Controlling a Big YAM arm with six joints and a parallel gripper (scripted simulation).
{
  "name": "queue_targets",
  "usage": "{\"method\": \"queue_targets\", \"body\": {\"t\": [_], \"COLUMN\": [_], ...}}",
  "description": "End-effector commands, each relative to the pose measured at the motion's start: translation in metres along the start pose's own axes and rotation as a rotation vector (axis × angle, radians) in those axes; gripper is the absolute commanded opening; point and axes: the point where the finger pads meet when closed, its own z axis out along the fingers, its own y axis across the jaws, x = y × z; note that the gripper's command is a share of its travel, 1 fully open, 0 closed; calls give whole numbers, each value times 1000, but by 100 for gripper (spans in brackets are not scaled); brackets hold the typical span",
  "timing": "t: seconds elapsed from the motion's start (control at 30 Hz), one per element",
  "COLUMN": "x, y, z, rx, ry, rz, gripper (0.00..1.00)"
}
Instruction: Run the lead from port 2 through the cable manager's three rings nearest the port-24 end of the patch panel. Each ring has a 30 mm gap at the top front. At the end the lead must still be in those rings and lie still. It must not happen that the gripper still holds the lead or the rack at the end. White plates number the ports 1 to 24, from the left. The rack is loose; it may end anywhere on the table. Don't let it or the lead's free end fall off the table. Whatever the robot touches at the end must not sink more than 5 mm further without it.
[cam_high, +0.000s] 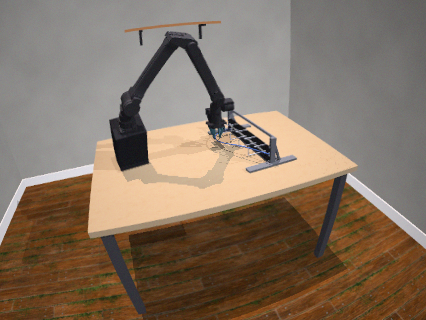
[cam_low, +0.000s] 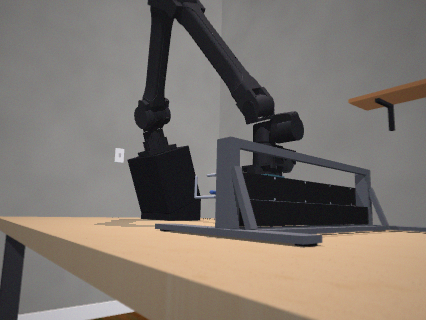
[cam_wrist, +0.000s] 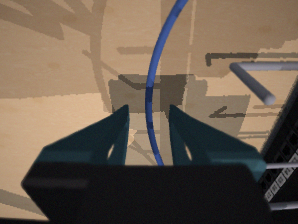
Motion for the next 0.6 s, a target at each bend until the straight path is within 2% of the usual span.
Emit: {"method": "queue_targets", "body": {"t": [0.0, 0.57], "x": [9, 6], "y": [-8, -8], "z": [-2, 7], "rx": [12, 10], "ry": [-2, -2], "rz": [13, 10], "gripper": [33, 33]}}
